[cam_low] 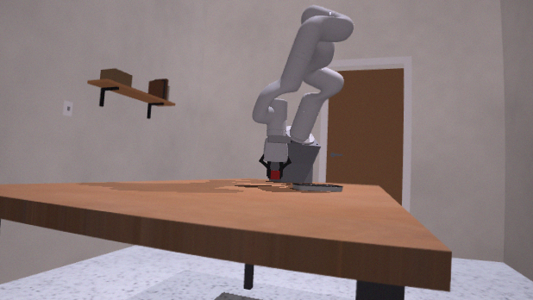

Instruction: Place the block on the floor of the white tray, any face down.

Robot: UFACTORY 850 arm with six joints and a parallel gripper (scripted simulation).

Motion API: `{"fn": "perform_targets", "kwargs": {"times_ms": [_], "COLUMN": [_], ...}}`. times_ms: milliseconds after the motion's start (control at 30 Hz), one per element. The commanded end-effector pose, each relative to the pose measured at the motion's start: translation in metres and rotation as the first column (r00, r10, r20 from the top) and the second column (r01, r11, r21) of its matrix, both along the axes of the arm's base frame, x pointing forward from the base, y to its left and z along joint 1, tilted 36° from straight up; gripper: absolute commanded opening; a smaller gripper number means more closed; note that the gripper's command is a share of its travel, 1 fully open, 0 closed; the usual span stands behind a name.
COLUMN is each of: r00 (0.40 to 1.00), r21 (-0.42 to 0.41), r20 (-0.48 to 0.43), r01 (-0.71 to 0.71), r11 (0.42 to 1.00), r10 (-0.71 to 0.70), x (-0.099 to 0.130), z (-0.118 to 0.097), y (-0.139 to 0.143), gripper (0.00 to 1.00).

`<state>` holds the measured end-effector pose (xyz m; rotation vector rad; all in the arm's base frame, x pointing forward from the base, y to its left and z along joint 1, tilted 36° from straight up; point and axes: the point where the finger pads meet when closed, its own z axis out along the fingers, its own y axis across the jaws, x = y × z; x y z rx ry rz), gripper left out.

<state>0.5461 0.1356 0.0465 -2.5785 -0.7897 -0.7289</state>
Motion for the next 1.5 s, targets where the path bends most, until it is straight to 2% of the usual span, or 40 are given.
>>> {"fn": "perform_targets", "kwargs": {"times_ms": [0, 300, 1033, 1067, 1167, 1233, 1467], "r00": [1.000, 1.000, 1.000, 1.000, 1.000, 1.000, 1.000], "r21": [0.000, 0.000, 0.000, 0.000, 0.002, 0.001, 0.000], "r20": [0.001, 0.001, 0.001, 0.001, 0.003, 0.004, 0.002], "r01": [0.000, 0.000, 0.000, 0.000, 0.001, 0.002, 0.001], "r11": [1.000, 1.000, 1.000, 1.000, 1.000, 1.000, 1.000], "r10": [0.000, 0.000, 0.000, 0.000, -0.001, -0.002, -0.001], "x": [-0.005, -0.011, -0.011, -0.010, -0.002, 0.000, 0.014], "z": [0.012, 0.025, 0.027, 0.031, 0.066, 0.075, 0.125], "y": [-0.006, -0.014, -0.013, -0.006, 0.048, 0.062, 0.139], "gripper": [0.00, 0.00, 0.00, 0.00, 0.00, 0.00, 0.00]}}
